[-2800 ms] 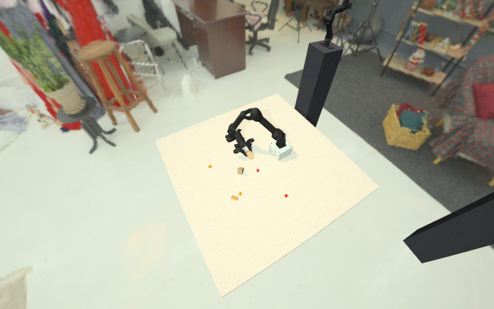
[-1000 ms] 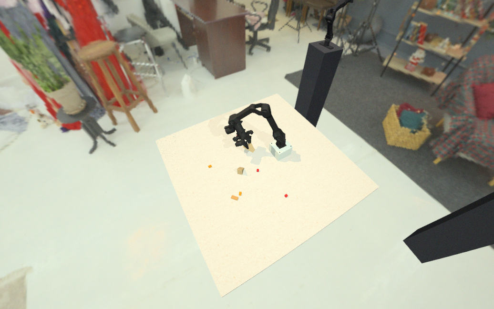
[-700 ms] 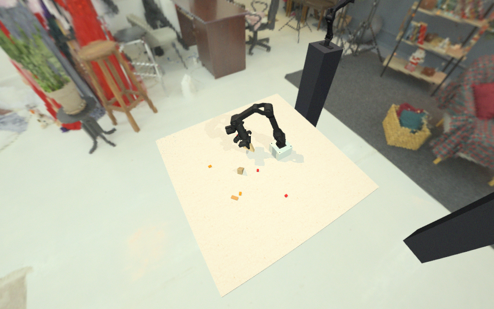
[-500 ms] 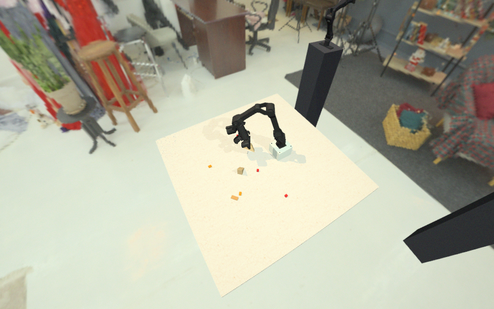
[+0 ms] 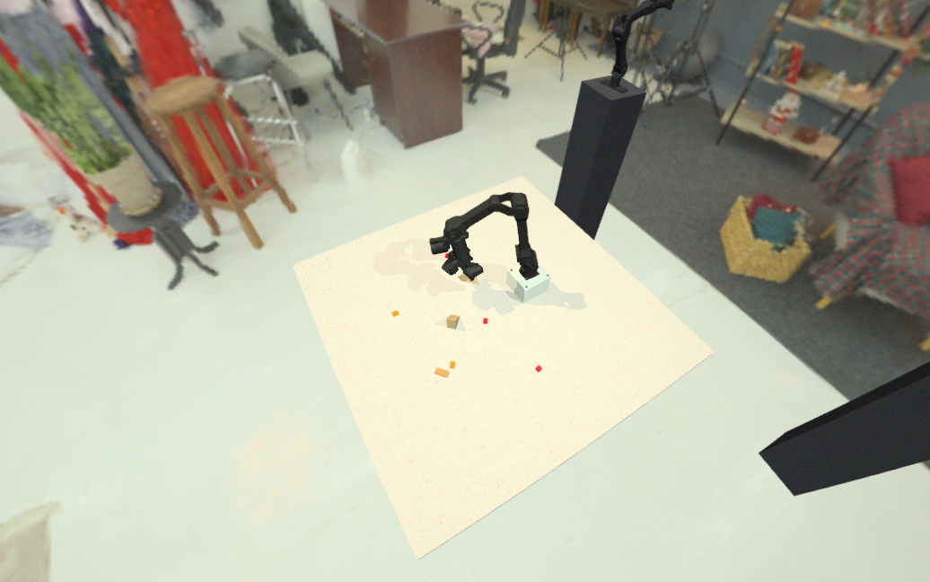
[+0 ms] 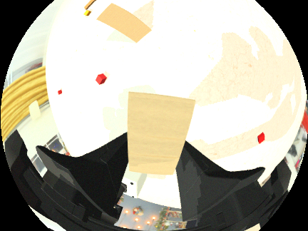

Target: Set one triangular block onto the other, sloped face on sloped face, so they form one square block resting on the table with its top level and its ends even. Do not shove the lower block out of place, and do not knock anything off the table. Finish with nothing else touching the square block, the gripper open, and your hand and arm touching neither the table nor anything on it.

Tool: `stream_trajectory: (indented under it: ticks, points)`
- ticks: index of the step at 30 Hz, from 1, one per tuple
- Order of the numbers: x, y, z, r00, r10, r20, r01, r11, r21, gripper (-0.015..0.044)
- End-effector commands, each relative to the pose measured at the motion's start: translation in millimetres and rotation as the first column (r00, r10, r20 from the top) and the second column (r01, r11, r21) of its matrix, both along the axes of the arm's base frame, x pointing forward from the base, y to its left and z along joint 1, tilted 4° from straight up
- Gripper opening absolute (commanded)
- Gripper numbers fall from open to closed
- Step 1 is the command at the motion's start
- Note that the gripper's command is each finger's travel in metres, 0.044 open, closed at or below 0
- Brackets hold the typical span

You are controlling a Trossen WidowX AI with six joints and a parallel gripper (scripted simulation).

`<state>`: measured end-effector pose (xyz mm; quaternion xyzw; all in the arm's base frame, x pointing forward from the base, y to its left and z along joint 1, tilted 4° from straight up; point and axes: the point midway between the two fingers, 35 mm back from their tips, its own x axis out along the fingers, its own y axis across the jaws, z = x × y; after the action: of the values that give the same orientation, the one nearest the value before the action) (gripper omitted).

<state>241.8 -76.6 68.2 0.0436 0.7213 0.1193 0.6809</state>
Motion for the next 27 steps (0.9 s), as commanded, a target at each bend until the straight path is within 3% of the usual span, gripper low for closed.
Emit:
stream_trajectory:
  ticks: [1, 10, 20, 27]
  points:
    - [-2.2, 1.3, -0.8, 0.988, 0.147, 0.045, -0.145, 0.988, -0.047, 0.0000]
    - [-1.7, 3.2, 1.5, 0.903, 0.416, 0.109, -0.398, 0.904, -0.155, 0.0000]
    - [-0.6, 5.1, 5.0, 0.727, 0.676, 0.119, -0.626, 0.724, -0.289, 0.0000]
    - [-0.4, 5.4, 5.6, 0.696, 0.709, 0.114, -0.653, 0.692, -0.308, 0.0000]
